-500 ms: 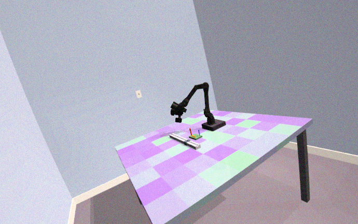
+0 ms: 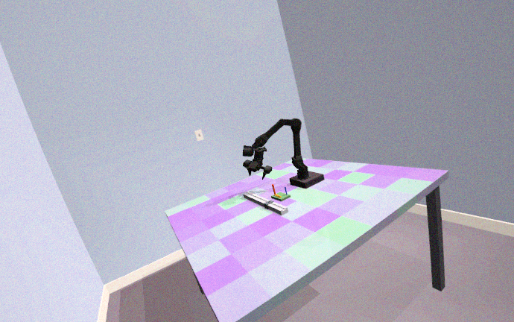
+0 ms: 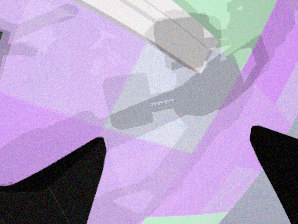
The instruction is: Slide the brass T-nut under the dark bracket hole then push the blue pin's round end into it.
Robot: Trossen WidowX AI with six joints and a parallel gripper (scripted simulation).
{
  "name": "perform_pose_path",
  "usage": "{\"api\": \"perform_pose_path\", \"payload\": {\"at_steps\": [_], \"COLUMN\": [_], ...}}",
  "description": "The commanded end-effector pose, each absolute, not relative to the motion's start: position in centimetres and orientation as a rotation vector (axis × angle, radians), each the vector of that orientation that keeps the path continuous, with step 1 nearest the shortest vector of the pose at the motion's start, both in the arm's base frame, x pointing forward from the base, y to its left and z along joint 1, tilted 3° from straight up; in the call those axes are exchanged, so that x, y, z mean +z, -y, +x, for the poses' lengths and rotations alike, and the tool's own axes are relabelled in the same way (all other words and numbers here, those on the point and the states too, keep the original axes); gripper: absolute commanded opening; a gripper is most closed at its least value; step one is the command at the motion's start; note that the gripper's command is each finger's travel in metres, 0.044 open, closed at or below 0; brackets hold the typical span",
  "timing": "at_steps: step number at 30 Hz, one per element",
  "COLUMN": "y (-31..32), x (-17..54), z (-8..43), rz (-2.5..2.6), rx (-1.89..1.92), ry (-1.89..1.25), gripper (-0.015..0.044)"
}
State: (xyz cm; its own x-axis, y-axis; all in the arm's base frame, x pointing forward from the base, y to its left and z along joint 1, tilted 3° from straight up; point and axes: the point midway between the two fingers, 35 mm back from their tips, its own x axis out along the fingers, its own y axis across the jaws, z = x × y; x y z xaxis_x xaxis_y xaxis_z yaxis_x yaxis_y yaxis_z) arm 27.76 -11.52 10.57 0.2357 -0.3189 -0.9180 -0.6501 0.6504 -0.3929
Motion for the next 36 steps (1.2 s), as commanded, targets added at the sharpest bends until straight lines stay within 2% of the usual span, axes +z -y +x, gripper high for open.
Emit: {"api": "perform_pose_path", "payload": {"at_steps": [1,7,18,27,36], "y": [3.6,-1.7,-1.7,-1.9,-1.9], "x": [12.0,14.6,14.6,9.1,7.9], "z": [26.0,23.6,23.7,23.7,23.8], "rz": [-1.015,-1.027,-1.026,-1.026,-1.026], "rx": [0.944,1.371,1.383,1.383,1.383], "ry": [-1.196,-0.962,-0.953,-0.953,-0.953], "gripper": [0.044,0.044,0.044,0.044,0.044]}}
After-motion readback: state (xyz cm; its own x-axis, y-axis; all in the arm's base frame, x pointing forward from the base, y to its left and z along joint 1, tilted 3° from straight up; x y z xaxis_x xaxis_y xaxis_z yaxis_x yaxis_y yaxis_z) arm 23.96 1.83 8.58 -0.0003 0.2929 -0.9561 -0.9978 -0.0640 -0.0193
